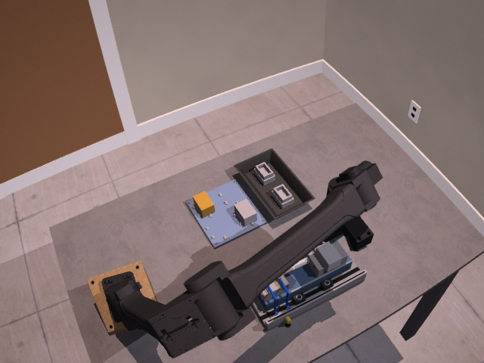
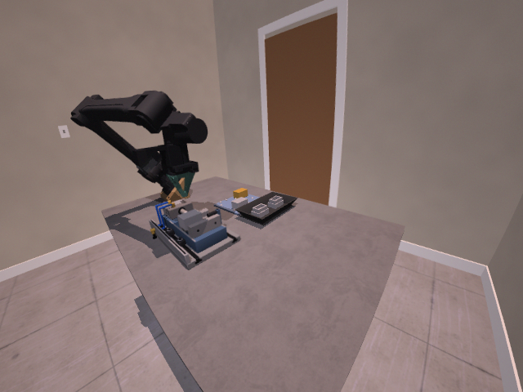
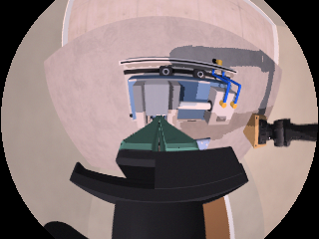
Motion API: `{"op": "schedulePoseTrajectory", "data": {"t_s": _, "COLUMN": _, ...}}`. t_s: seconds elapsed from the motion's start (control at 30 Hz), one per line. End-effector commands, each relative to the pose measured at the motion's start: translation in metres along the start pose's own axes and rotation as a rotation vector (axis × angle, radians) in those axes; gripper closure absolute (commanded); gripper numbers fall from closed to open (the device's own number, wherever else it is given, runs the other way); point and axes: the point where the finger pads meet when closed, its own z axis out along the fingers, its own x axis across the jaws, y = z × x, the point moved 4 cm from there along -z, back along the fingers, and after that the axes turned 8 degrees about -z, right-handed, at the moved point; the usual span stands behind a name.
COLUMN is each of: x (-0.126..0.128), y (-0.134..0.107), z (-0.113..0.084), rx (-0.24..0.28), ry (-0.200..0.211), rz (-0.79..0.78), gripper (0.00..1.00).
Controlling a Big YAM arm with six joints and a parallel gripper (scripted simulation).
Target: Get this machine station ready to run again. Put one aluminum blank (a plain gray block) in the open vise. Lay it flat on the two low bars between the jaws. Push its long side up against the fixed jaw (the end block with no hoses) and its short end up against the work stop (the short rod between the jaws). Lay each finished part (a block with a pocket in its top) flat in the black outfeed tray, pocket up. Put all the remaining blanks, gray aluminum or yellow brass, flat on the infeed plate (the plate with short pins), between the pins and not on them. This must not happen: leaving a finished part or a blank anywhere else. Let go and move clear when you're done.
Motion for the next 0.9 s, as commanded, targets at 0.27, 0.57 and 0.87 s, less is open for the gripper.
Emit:
{"op": "schedulePoseTrajectory", "data": {"t_s": 0.27, "x": -0.028, "y": -0.007, "z": -0.023, "rx": 0.0, "ry": 0.047, "rz": 0.014, "gripper": 1.0}}
{"op": "schedulePoseTrajectory", "data": {"t_s": 0.57, "x": -0.026, "y": -0.013, "z": -0.015, "rx": -0.002, "ry": 0.032, "rz": 0.001, "gripper": 1.0}}
{"op": "schedulePoseTrajectory", "data": {"t_s": 0.87, "x": -0.026, "y": -0.013, "z": -0.015, "rx": -0.002, "ry": 0.034, "rz": 0.002, "gripper": 1.0}}
